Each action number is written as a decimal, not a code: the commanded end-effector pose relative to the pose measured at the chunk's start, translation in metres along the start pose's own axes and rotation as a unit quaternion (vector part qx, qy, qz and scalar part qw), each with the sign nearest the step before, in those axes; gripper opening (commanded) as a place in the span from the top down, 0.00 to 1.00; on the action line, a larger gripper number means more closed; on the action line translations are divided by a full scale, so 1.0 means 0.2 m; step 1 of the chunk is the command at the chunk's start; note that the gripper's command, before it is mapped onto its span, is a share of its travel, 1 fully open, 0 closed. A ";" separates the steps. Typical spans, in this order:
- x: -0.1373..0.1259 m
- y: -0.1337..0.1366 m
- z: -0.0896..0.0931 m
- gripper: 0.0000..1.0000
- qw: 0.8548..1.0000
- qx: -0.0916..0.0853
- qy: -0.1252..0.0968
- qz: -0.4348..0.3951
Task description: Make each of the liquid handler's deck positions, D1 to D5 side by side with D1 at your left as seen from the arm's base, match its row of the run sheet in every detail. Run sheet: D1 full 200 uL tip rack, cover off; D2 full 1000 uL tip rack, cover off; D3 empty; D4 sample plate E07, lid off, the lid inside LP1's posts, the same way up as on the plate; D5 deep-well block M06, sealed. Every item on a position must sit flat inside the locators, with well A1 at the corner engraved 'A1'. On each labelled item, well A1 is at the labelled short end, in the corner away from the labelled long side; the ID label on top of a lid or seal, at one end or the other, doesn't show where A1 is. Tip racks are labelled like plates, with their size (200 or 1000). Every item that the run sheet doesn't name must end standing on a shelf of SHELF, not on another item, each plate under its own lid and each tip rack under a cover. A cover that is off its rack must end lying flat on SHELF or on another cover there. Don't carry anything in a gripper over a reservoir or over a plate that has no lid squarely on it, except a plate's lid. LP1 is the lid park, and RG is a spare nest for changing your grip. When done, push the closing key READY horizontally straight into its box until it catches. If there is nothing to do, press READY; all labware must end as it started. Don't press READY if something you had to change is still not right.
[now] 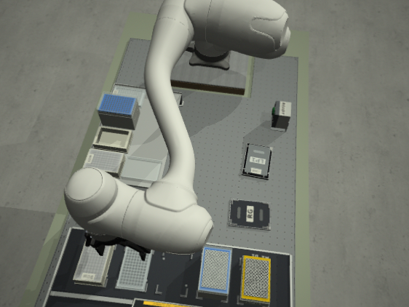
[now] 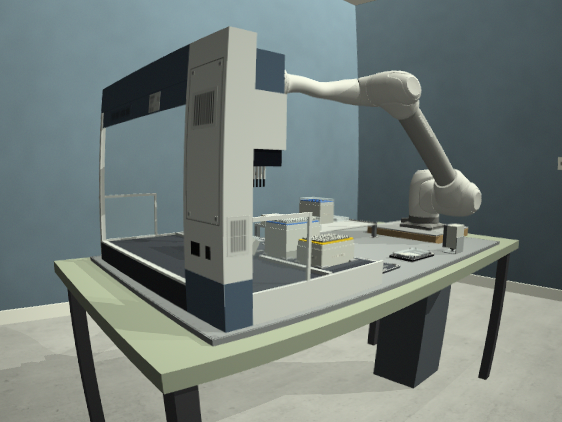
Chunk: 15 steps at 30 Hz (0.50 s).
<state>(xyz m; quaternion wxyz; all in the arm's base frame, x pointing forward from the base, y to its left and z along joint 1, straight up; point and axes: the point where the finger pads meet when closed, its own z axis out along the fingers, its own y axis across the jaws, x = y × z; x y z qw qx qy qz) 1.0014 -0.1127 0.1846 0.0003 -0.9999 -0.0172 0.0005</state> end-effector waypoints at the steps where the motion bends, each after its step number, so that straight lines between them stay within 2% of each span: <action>1: 0.00 -0.06 -0.01 0.21 1.000 0.000 0.001 0.000; 15: 0.00 -0.08 -0.01 0.21 1.000 0.000 0.001 0.000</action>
